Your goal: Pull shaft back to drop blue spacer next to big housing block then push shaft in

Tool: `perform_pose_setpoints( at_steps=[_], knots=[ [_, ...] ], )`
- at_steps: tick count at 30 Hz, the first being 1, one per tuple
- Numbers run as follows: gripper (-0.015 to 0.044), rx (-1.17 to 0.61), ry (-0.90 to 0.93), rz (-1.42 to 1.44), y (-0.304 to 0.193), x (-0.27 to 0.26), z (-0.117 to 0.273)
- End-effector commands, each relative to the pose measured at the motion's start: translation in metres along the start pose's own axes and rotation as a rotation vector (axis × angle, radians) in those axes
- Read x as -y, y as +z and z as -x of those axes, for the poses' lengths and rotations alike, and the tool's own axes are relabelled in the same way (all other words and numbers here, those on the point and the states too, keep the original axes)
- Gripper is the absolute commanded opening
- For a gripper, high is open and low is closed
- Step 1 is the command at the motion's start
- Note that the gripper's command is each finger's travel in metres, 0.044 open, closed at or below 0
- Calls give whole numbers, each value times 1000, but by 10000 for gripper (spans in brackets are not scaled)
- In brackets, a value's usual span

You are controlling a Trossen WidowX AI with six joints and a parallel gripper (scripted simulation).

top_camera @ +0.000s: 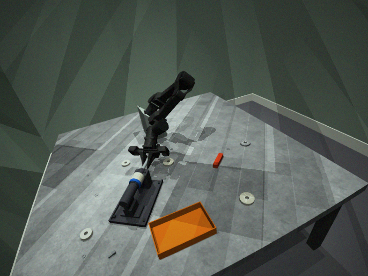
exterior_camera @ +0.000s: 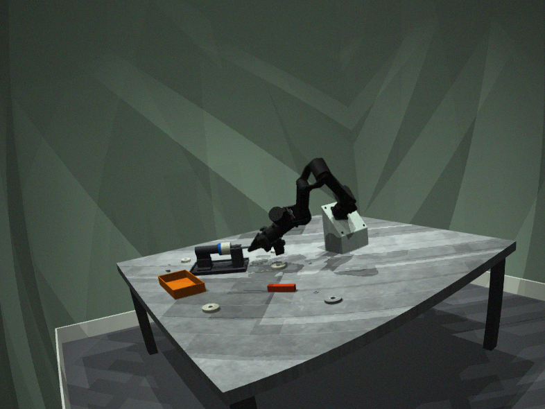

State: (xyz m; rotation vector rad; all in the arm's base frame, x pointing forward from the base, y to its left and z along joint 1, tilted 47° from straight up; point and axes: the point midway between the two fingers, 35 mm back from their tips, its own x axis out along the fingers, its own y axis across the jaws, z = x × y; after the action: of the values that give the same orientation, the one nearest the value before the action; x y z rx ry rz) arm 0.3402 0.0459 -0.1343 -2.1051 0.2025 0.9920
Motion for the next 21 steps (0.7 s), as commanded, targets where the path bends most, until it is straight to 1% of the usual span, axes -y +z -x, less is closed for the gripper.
perform_pose_setpoints(
  at_steps=[1,21],
  knots=[
    [0,1,3,-3,1,-1,1],
    [0,1,3,-3,2,-1,3]
  ],
)
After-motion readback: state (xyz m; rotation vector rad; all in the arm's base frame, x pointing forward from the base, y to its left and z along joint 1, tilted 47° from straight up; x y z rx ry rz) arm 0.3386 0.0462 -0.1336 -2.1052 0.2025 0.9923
